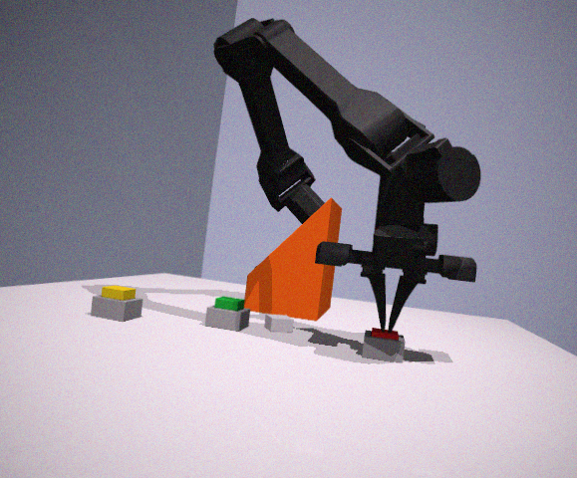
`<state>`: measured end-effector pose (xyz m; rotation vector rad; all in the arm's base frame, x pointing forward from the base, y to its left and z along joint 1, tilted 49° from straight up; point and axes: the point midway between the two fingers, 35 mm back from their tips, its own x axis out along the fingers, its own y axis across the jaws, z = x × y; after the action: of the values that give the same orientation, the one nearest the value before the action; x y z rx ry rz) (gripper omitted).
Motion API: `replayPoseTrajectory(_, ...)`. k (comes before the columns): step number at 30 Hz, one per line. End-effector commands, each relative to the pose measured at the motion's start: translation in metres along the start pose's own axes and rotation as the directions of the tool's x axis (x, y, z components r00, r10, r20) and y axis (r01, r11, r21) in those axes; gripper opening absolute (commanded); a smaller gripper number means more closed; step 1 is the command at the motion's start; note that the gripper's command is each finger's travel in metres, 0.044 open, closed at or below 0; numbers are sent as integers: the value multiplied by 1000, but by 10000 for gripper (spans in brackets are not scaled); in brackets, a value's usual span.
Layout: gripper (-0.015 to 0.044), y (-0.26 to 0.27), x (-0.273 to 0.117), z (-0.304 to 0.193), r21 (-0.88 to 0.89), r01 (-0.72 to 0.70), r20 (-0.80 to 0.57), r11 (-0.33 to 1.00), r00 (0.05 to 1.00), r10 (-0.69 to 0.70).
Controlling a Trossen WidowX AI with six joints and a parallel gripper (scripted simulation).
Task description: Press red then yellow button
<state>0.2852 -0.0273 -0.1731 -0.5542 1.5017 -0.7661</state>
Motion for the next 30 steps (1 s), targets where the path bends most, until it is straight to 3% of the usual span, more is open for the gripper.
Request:
replayPoseTrajectory(1, 20, 0, -3, 0, 0, 0, 0, 1000, 1000, 0)
replayPoseTrajectory(4, 20, 0, -31, -1, -5, 2, -2, 1000, 1000, -2)
replayPoseTrajectory(10, 20, 0, -37, -1, -6, 2, -2, 1000, 1000, -2)
replayPoseTrajectory(14, 20, 1, -93, 0, -6, -1, -2, 1000, 1000, 1)
replayPoseTrajectory(20, 20, -2, -97, 1, -7, -3, -3, 1000, 1000, 3)
replayPoseTrajectory(30, 20, -155, -105, 61, -18, -60, 8, 998, 998, 60)
